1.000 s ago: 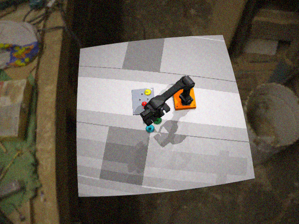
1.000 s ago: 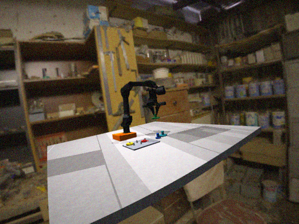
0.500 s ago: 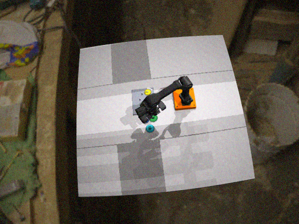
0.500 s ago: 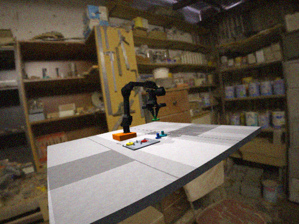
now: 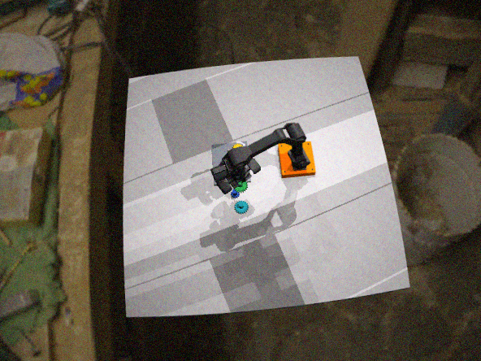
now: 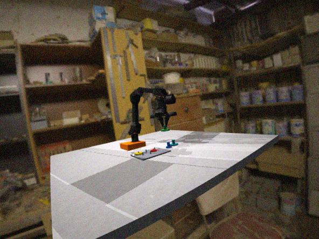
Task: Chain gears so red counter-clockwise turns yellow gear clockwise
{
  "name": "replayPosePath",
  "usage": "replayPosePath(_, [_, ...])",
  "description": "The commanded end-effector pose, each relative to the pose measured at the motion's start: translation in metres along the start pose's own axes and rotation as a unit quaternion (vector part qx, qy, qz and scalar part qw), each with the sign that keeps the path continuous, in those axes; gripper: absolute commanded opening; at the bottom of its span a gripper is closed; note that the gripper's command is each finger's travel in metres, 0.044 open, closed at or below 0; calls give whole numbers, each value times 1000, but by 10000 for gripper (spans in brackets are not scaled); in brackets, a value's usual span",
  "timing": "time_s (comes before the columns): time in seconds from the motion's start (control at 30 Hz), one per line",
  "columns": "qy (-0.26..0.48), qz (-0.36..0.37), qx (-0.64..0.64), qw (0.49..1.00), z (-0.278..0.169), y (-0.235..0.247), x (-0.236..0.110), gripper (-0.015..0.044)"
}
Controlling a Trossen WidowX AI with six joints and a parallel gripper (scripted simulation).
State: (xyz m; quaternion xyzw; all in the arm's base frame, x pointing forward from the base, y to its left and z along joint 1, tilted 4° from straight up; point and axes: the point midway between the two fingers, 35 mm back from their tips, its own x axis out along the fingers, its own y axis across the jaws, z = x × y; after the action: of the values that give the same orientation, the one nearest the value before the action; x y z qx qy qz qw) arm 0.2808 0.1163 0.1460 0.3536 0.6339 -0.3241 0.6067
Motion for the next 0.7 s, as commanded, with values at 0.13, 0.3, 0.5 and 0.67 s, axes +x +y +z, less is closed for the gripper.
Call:
replayPosePath(0.13, [-3,0,-3,1000,21,2,6,0])
replayPosePath(0.3, [-4,1,-3,1000,33,2,10,0])
replayPosePath(0.5, [-3,2,-3,1000,48,2,15,0])
replayPosePath(0.67, [-4,2,-4,1000,61,1,18,0])
